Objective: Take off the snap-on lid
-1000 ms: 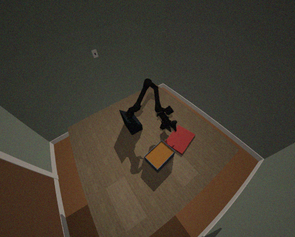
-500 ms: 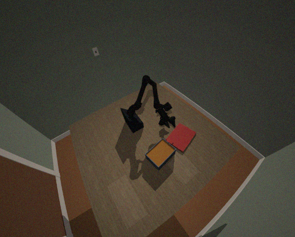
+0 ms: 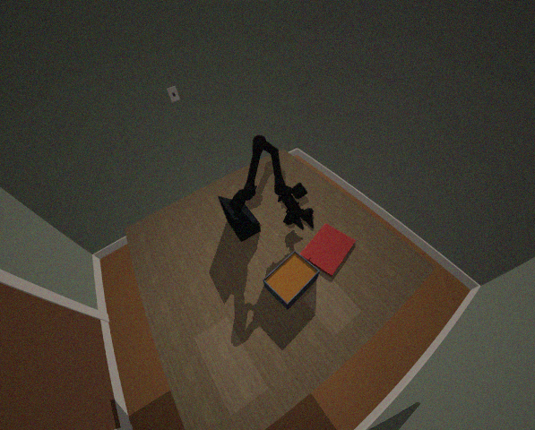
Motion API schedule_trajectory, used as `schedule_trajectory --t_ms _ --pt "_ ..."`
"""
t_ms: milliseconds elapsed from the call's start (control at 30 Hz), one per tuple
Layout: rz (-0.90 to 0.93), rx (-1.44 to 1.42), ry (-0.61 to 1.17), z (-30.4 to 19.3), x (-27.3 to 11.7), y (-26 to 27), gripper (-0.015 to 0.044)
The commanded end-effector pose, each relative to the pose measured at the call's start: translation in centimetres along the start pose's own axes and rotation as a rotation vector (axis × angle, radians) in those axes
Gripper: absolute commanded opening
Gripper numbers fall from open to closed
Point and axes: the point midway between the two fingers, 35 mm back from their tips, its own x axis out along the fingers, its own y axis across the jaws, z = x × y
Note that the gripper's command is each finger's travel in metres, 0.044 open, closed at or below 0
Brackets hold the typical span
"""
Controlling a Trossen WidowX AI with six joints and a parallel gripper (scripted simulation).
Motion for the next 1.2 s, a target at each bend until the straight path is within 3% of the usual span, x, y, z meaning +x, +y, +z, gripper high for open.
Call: schedule_trajectory --t_ms 0,1167 --pt "0.005 0.005 -0.002 0.0 -0.2 0.2 0.044" --pt "0.005 0.004 -0.003 -0.1 -6.3 3.7 0.044"
